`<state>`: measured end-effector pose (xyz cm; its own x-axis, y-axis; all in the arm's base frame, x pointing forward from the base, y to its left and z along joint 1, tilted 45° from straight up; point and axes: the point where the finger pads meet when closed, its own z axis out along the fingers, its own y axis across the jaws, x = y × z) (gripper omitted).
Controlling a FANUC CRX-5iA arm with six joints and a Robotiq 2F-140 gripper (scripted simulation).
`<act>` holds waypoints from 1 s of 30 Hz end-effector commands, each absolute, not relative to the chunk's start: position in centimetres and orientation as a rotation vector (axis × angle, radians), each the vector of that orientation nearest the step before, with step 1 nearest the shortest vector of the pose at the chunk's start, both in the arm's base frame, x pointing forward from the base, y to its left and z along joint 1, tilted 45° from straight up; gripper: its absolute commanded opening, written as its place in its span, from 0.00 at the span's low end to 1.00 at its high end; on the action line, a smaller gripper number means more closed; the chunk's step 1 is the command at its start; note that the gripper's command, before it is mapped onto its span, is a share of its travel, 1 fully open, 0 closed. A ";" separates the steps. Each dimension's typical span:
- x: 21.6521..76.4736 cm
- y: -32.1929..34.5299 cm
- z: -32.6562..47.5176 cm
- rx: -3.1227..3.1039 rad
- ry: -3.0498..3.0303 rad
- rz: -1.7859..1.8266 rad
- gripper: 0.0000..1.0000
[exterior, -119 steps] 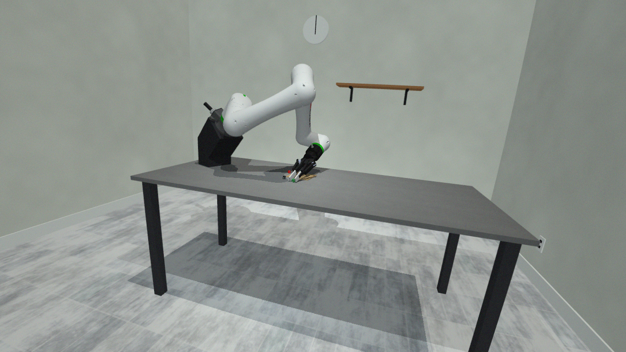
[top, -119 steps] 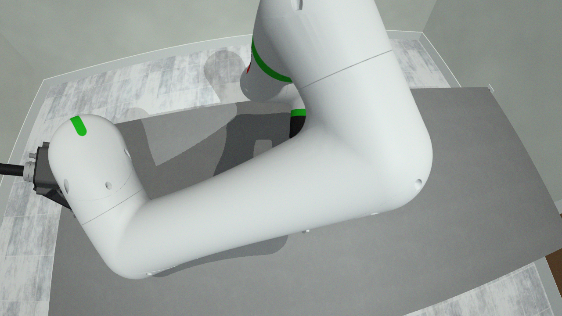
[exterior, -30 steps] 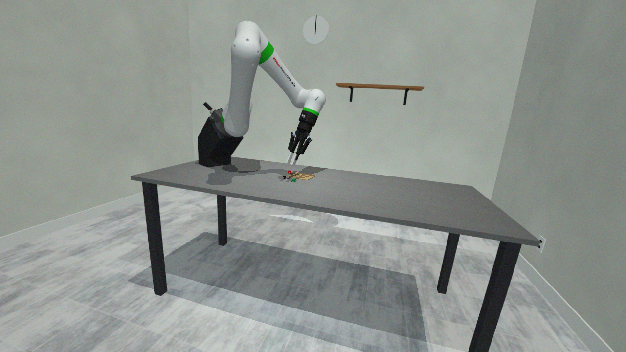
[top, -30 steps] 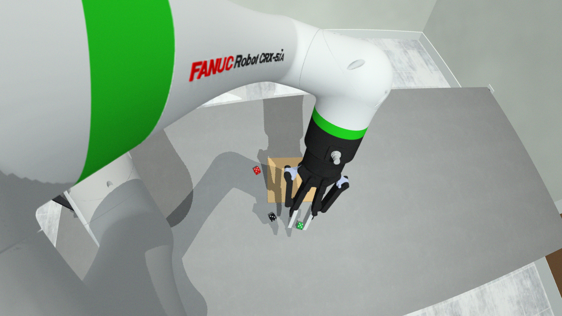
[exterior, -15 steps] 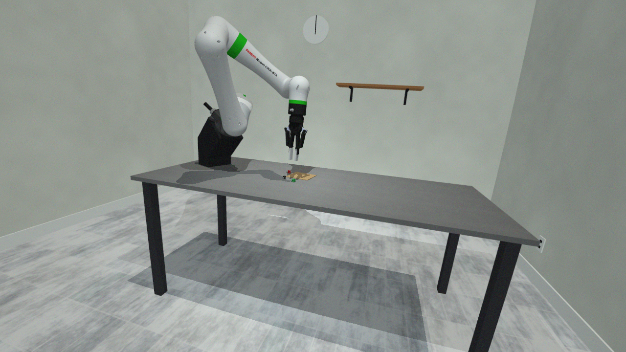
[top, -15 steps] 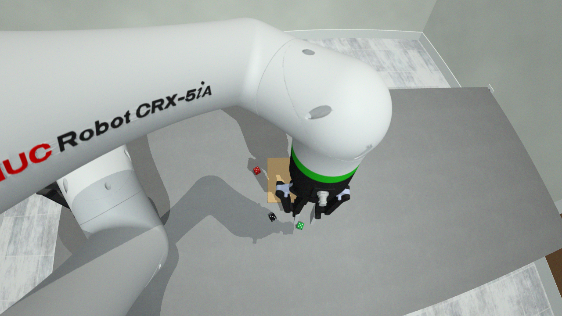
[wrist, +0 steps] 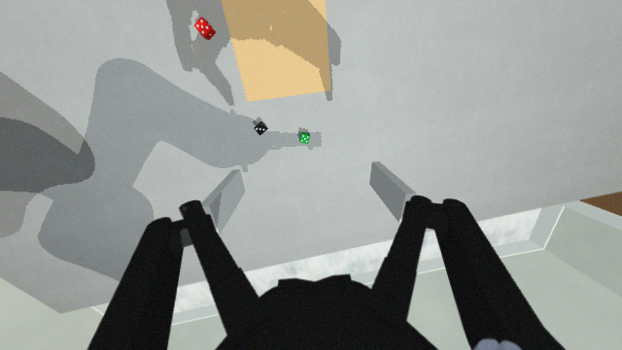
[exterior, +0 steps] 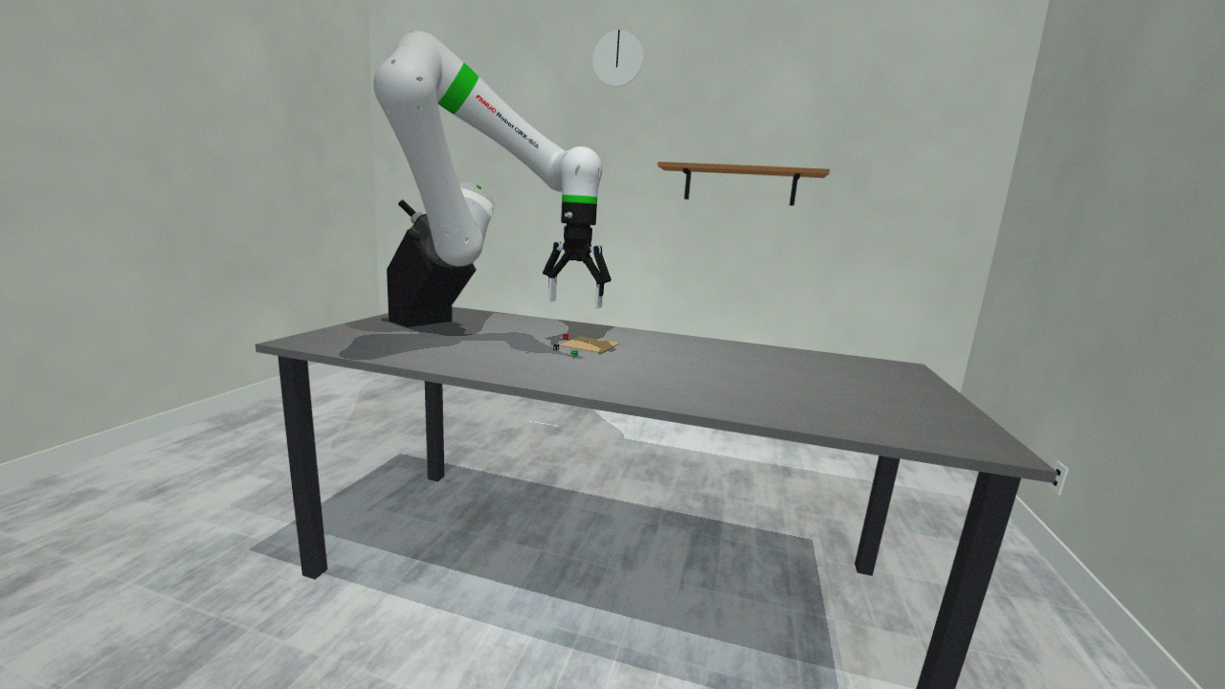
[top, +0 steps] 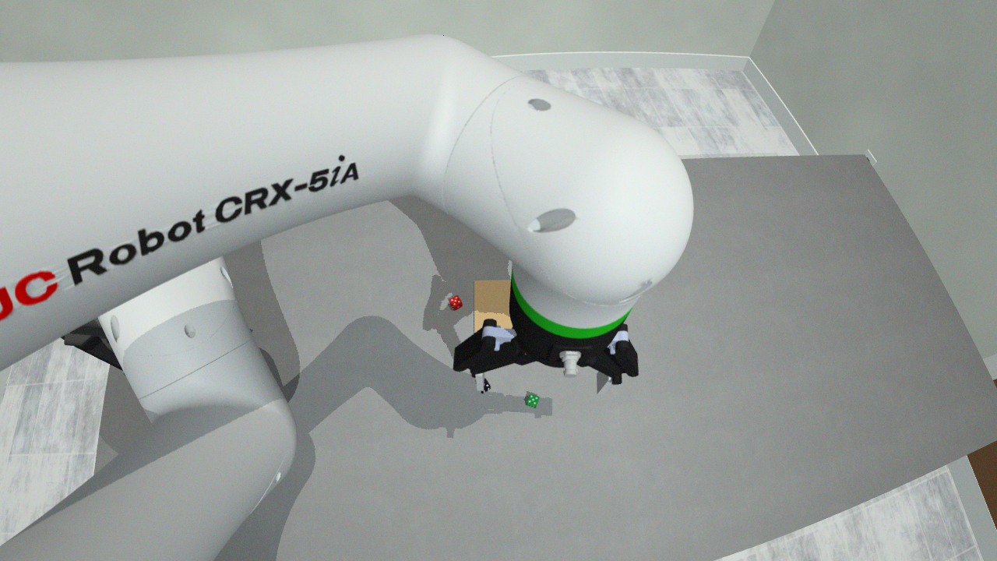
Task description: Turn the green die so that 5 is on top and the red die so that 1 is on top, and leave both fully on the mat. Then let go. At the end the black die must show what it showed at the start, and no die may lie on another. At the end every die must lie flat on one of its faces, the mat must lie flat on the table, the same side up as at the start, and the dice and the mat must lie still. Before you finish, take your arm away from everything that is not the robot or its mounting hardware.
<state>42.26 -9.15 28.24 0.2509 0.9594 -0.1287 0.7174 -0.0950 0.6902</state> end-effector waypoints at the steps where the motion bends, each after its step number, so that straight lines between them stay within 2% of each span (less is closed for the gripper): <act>1: 42.7 -9.1 27.9 1.755 1.639 0.412 1.00; 30: 45.0 -9.2 25.5 0.896 2.185 -0.002 1.00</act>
<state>44.64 -9.17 25.92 -0.3635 0.6967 -0.6185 0.6642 0.6593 0.3524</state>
